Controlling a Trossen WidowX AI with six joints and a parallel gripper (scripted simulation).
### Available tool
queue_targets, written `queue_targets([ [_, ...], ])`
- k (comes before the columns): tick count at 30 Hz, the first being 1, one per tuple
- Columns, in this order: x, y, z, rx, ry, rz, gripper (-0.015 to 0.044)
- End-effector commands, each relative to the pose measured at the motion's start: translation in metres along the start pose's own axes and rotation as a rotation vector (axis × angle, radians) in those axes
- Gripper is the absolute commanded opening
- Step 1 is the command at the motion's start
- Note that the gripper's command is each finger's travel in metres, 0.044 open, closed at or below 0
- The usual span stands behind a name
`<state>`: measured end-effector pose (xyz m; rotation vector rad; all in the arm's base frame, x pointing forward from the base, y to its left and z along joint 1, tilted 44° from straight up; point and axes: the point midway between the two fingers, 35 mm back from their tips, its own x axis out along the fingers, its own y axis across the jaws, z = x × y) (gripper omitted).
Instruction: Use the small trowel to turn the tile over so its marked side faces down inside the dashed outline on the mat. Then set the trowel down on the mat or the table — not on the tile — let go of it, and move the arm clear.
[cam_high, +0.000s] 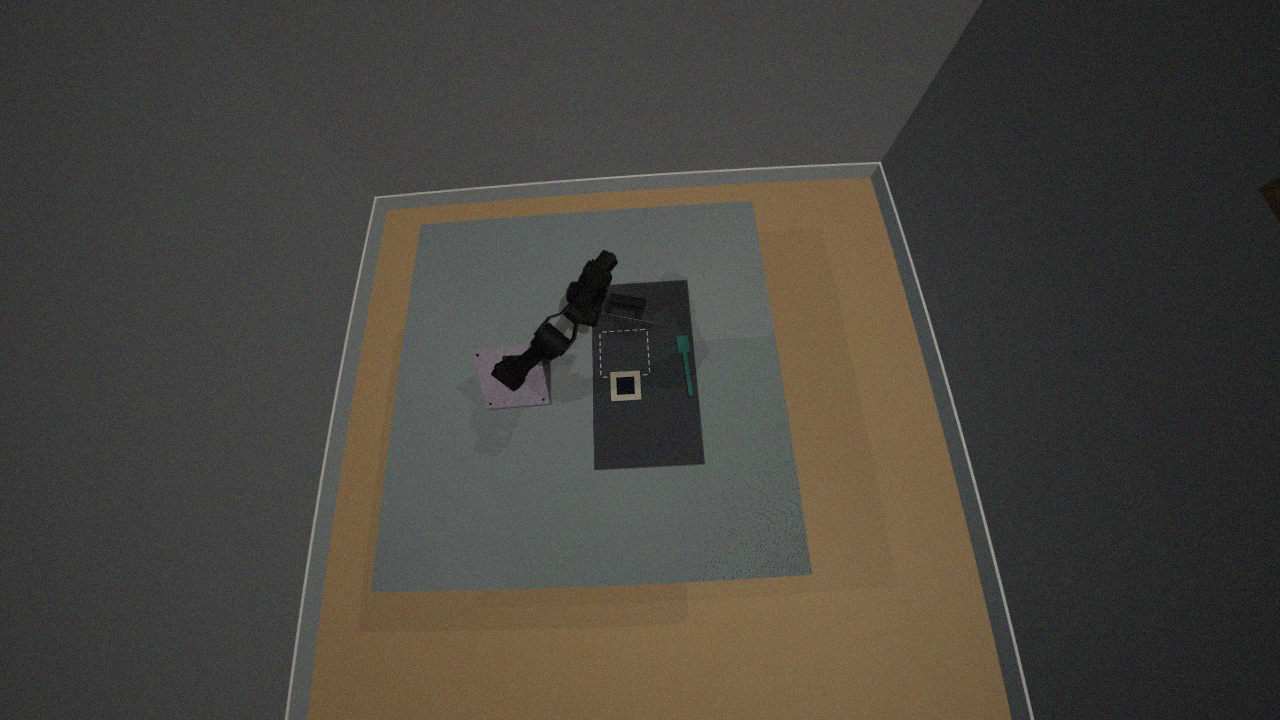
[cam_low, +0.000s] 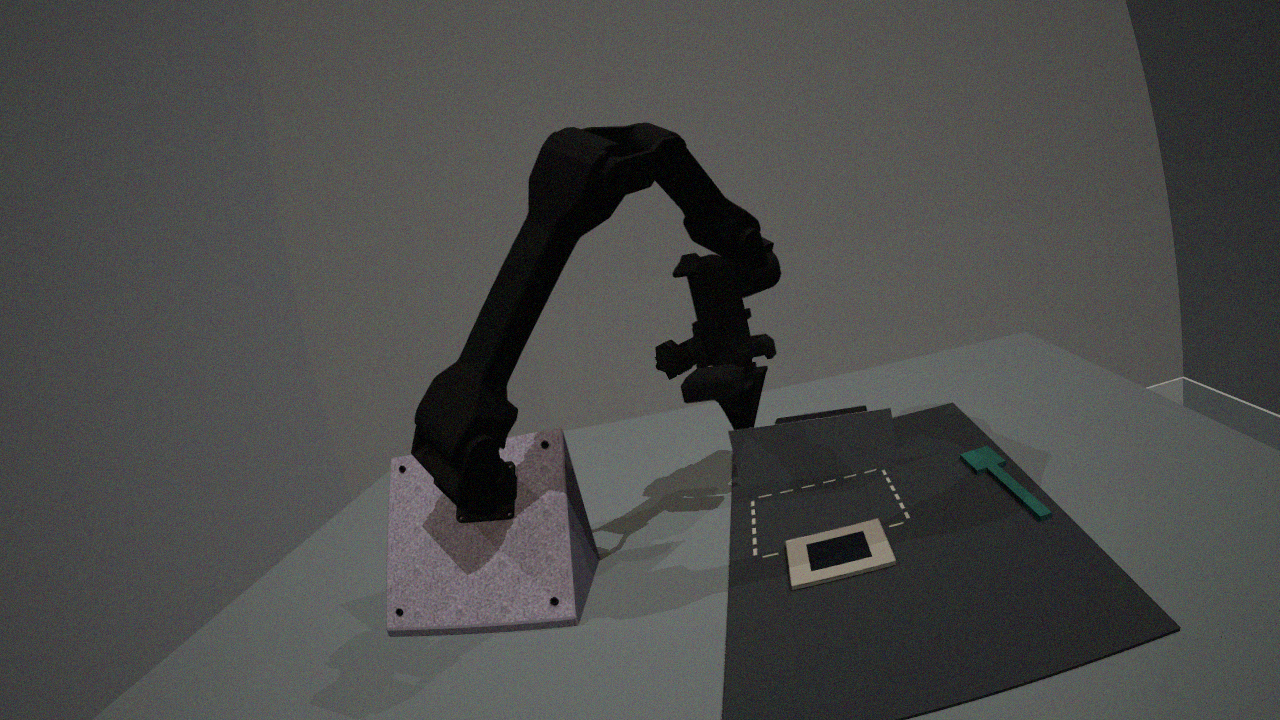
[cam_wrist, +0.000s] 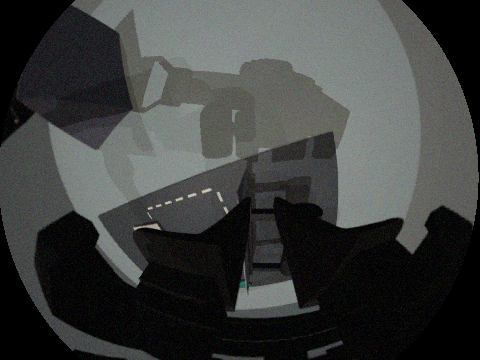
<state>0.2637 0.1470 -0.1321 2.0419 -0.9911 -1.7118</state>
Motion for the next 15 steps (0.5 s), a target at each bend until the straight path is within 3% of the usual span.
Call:
queue_targets([
  [1,0.003,0.009,0.000,-0.002,-0.001,0.009,0.0100],
  [15,0.003,0.028,0.000,-0.003,-0.001,0.011,0.0100],
])
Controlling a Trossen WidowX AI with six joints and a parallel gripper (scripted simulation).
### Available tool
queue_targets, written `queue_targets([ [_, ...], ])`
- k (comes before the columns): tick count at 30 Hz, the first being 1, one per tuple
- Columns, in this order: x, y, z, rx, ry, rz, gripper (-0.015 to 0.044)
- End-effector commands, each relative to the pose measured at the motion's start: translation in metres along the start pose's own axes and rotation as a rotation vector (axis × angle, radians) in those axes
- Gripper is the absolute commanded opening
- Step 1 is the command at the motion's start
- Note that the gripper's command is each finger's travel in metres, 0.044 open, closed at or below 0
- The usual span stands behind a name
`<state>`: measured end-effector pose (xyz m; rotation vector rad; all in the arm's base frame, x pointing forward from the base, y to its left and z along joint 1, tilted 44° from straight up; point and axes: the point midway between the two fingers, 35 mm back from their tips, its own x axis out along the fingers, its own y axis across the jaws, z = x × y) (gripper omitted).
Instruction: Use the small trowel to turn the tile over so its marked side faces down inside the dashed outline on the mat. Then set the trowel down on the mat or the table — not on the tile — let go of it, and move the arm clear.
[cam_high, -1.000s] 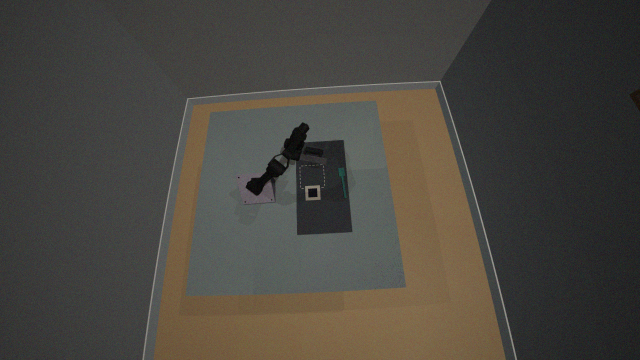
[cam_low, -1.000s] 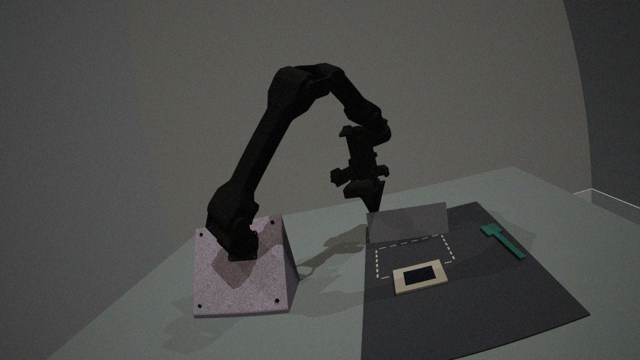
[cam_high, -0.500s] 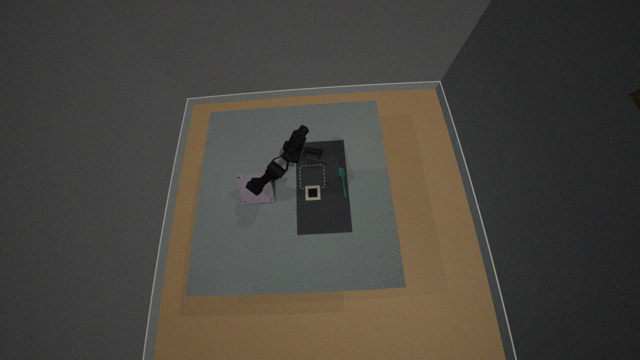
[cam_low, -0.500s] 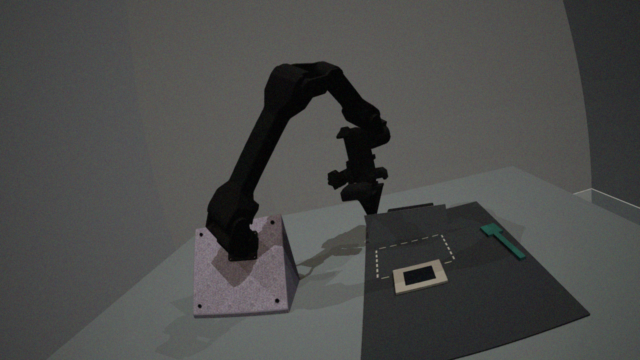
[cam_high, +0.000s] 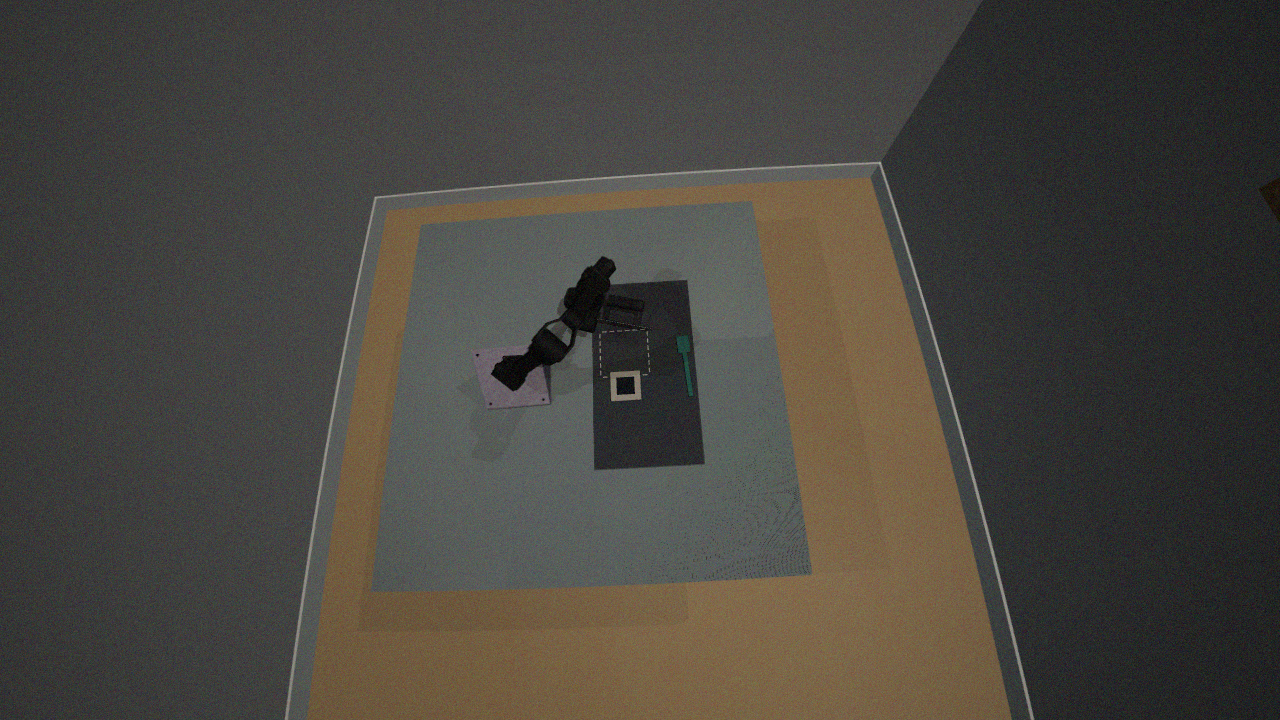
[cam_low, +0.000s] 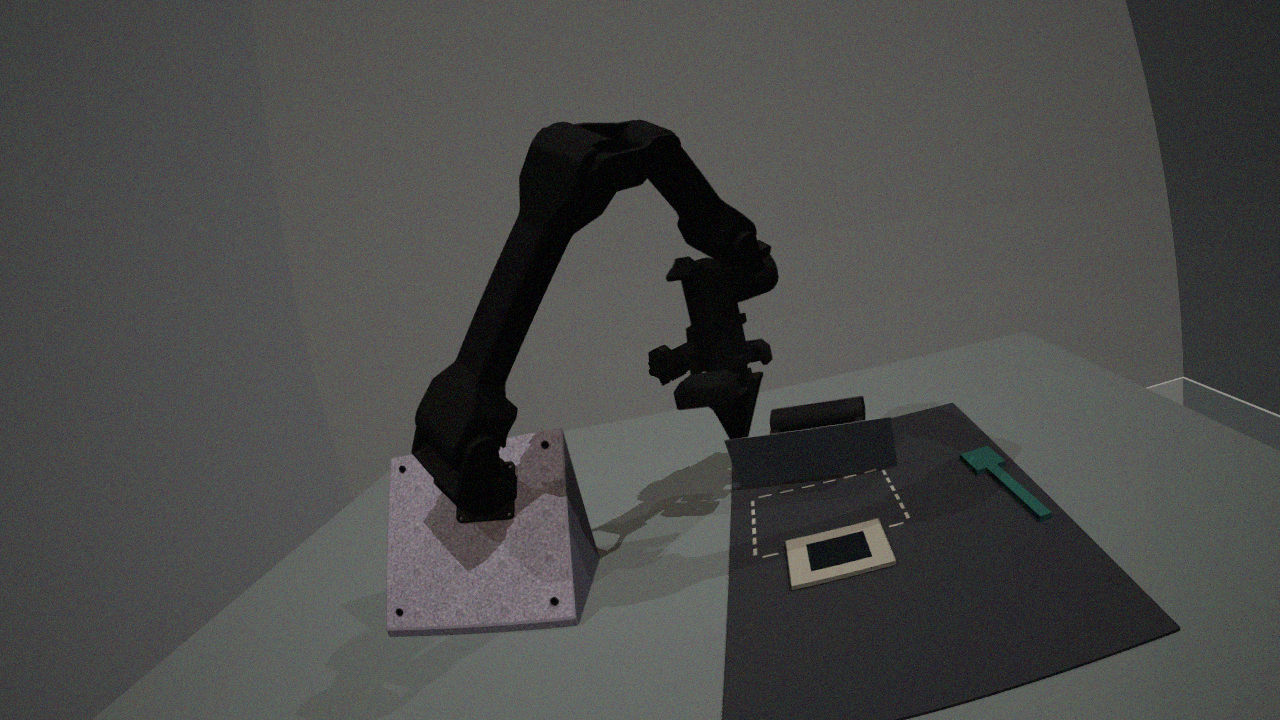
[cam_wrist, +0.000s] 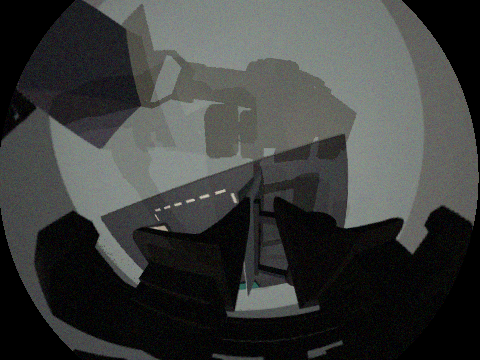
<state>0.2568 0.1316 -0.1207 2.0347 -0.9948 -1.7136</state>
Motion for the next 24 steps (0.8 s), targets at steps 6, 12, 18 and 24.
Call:
queue_targets([
  [6,0.001,0.016,-0.001,-0.002,0.003,0.007,0.0100],
  [12,0.001,0.025,-0.001,-0.002,0.003,0.007,0.0100],
  [18,0.001,0.025,0.000,-0.002,-0.001,0.004,0.0100],
  [24,0.001,0.027,0.000,-0.002,-0.001,0.005,0.0000],
])
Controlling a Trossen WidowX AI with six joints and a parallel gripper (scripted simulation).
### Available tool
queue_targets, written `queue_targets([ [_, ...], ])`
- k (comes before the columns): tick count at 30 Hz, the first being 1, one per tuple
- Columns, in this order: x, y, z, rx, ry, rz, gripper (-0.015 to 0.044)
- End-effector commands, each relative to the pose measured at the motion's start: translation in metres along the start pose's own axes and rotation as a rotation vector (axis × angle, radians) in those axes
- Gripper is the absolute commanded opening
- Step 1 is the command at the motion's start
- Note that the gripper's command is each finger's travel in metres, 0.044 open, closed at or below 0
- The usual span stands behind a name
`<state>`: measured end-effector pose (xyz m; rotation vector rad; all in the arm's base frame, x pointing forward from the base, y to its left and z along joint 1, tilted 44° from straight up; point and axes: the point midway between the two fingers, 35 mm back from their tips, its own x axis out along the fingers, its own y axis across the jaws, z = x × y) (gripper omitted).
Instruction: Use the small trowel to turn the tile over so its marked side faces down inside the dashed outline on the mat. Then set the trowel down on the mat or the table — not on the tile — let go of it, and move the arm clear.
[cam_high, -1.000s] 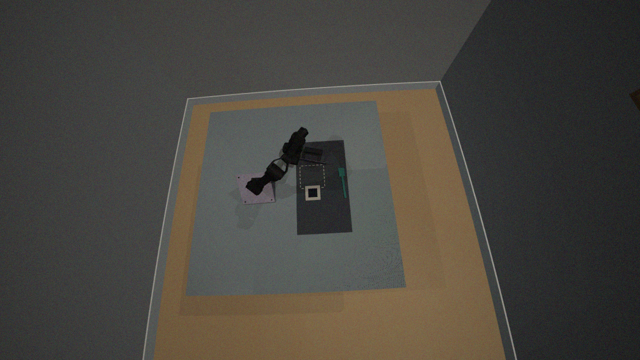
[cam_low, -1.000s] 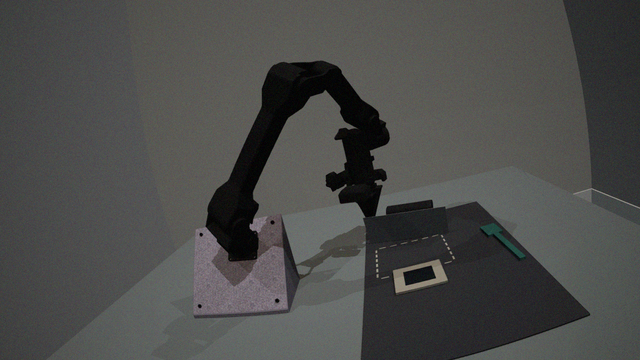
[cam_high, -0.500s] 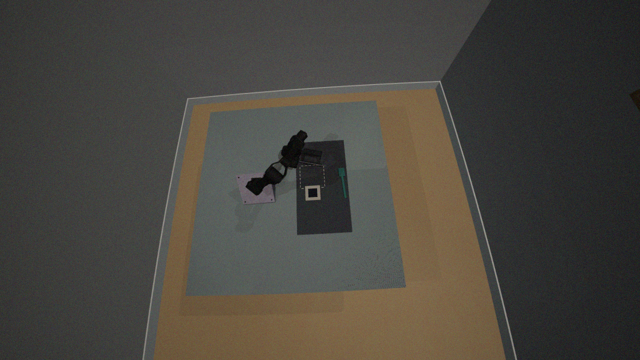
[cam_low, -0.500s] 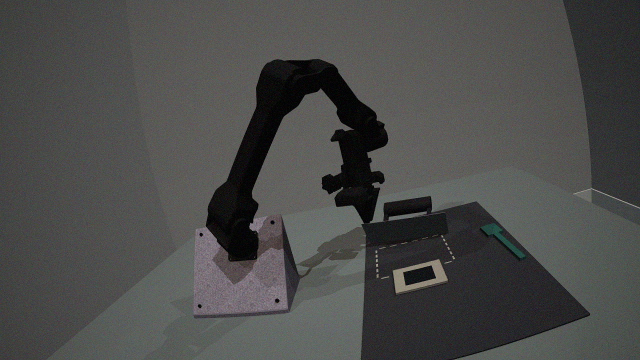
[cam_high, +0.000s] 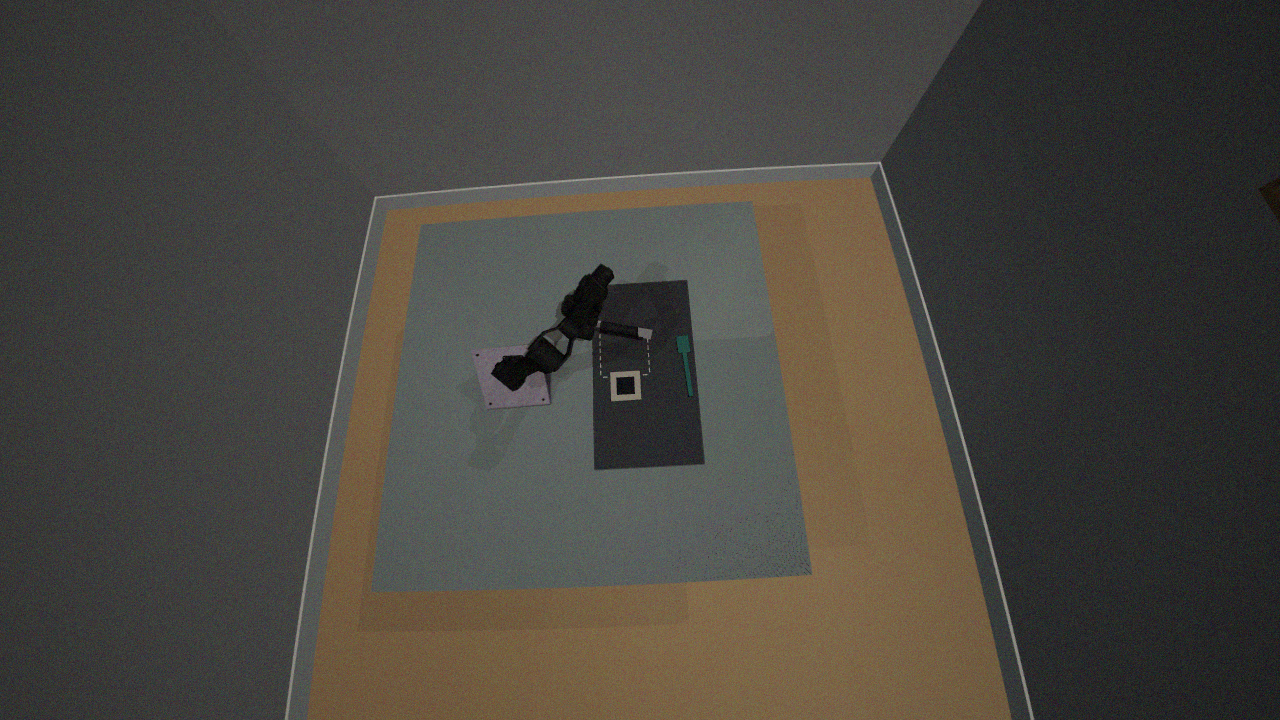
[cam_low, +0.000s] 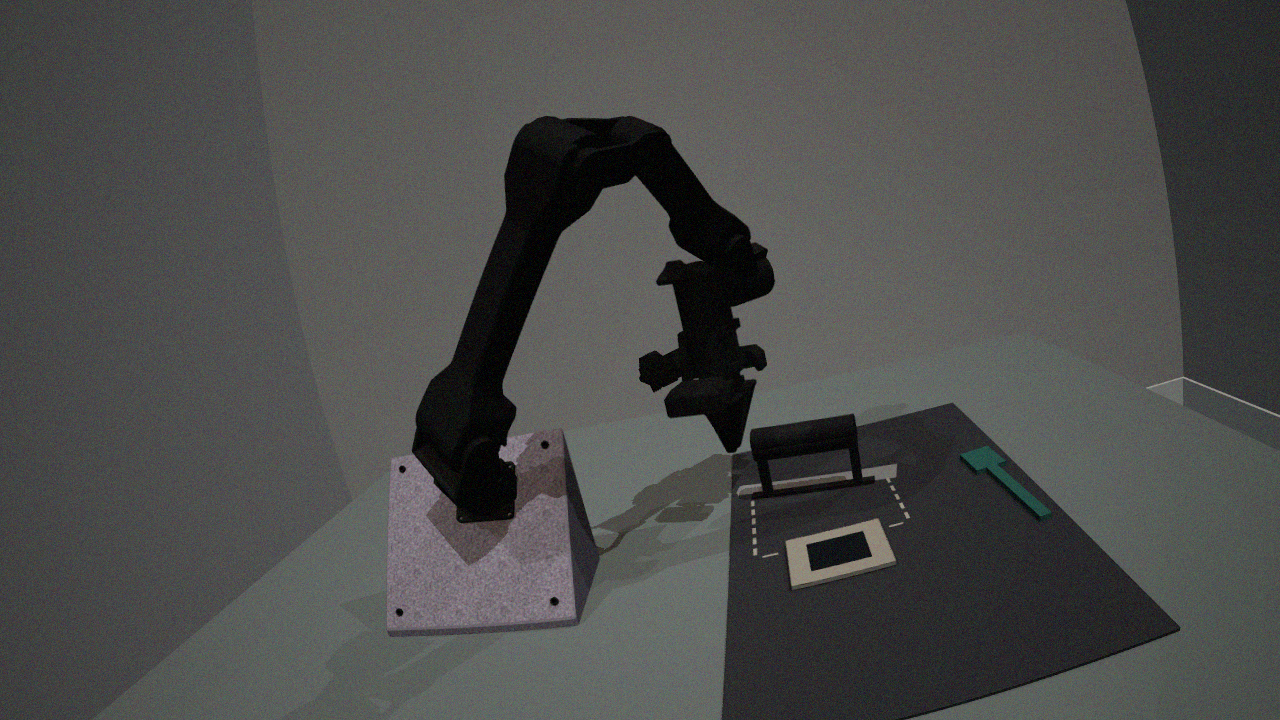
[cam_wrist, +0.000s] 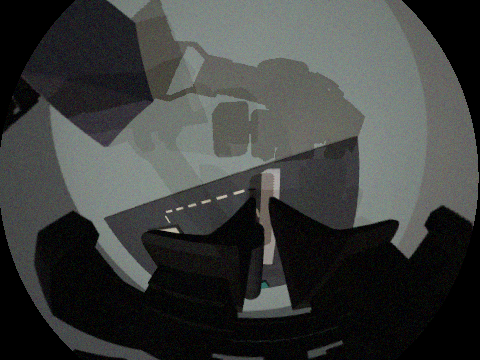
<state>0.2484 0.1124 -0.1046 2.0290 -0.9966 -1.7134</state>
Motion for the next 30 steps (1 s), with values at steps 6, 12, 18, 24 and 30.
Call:
queue_targets([
  [6,0.000,0.000,0.000,0.000,0.000,0.000,0.0000],
  [12,0.000,0.000,0.000,0.000,0.000,0.000,0.0000],
  [18,0.000,-0.001,0.000,0.000,0.000,0.000,0.0053],
  [24,-0.005,-0.019,-0.003,0.000,0.001,-0.001,0.0100],
  [30,-0.010,-0.039,-0.005,0.001,0.002,-0.002,0.0100],
])
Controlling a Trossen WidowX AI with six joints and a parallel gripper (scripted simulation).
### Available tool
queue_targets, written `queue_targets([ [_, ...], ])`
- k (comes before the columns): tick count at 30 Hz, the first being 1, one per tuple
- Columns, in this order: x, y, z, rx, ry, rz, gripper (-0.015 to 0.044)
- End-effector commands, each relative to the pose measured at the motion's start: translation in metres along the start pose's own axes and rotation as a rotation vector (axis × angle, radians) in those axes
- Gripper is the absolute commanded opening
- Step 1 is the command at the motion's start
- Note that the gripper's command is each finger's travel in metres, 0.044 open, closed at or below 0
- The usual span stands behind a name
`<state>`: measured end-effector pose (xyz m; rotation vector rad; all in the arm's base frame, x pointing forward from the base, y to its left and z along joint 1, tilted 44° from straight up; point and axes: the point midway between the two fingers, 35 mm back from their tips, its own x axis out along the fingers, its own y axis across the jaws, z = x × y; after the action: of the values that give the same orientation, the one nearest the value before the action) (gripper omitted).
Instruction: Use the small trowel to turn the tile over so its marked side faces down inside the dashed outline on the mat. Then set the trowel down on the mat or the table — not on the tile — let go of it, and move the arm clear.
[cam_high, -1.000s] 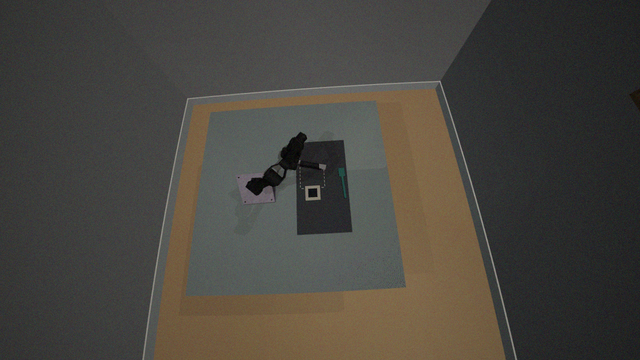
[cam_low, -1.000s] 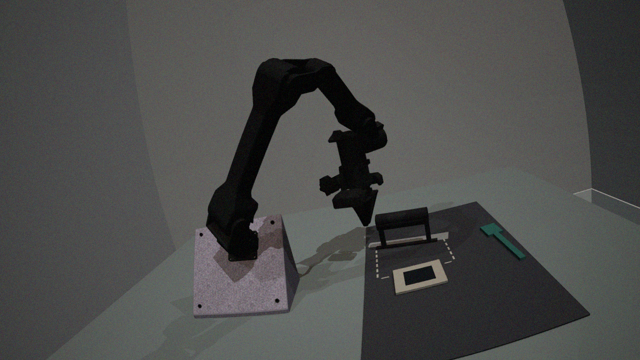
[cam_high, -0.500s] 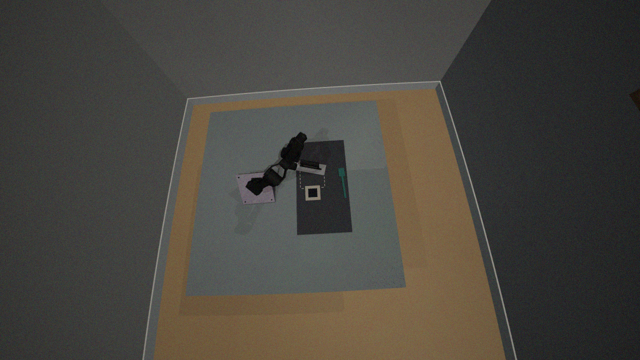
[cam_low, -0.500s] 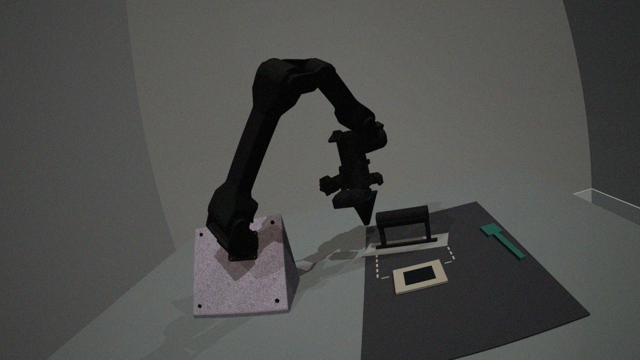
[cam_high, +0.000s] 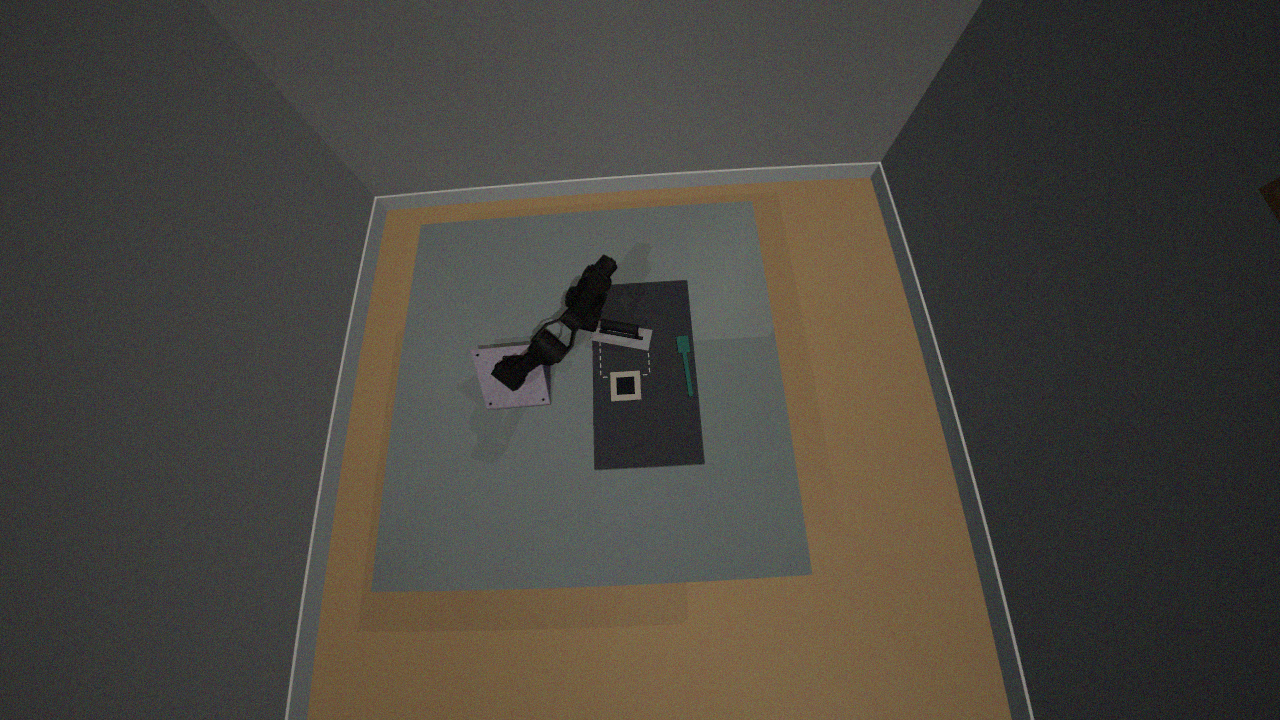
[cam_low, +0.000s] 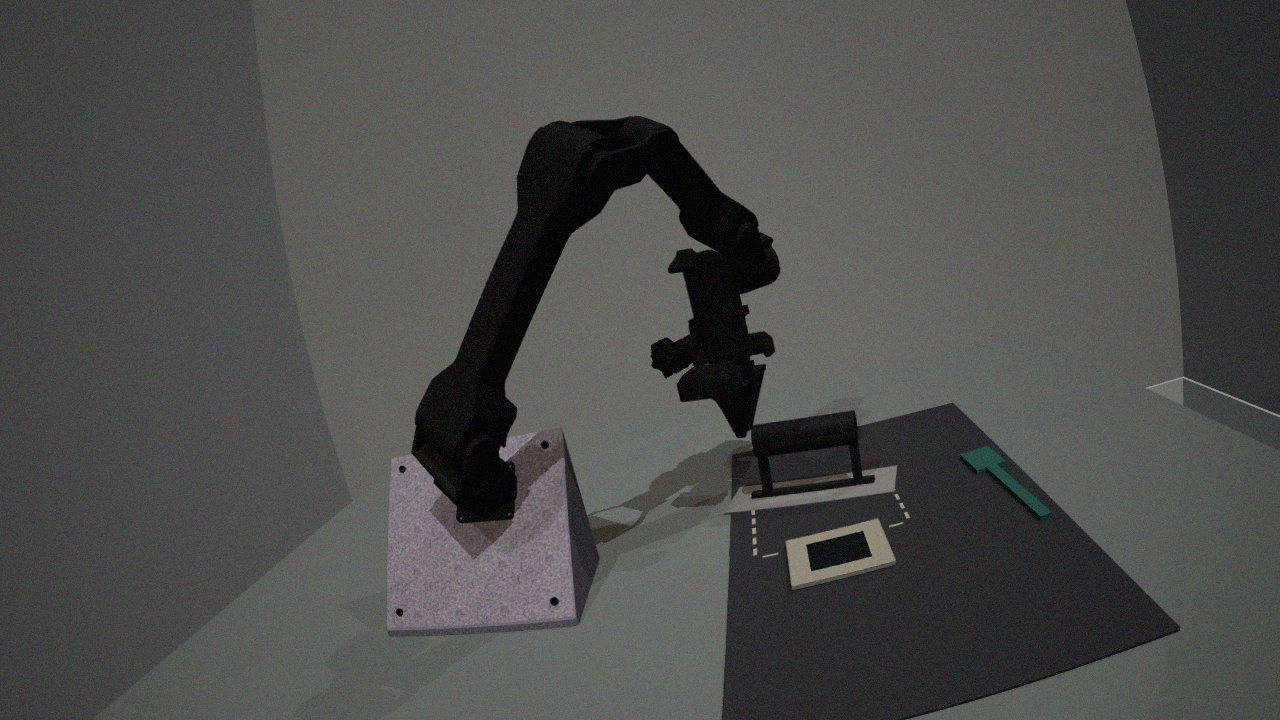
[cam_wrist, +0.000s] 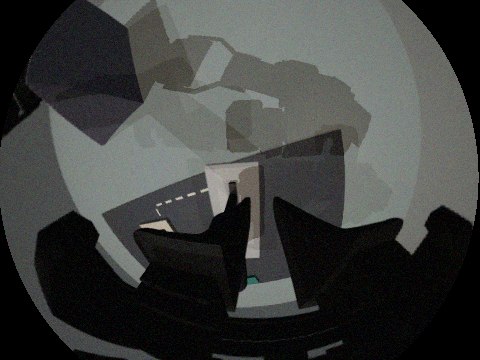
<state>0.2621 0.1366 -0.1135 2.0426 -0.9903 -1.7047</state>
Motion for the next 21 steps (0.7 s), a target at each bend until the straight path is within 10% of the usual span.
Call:
queue_targets([
  [1,-0.001,-0.015,0.001,-0.001,-0.008,0.004,0.0100],
  [21,-0.012,-0.060,0.001,0.001,0.001,-0.003,0.0100],
])
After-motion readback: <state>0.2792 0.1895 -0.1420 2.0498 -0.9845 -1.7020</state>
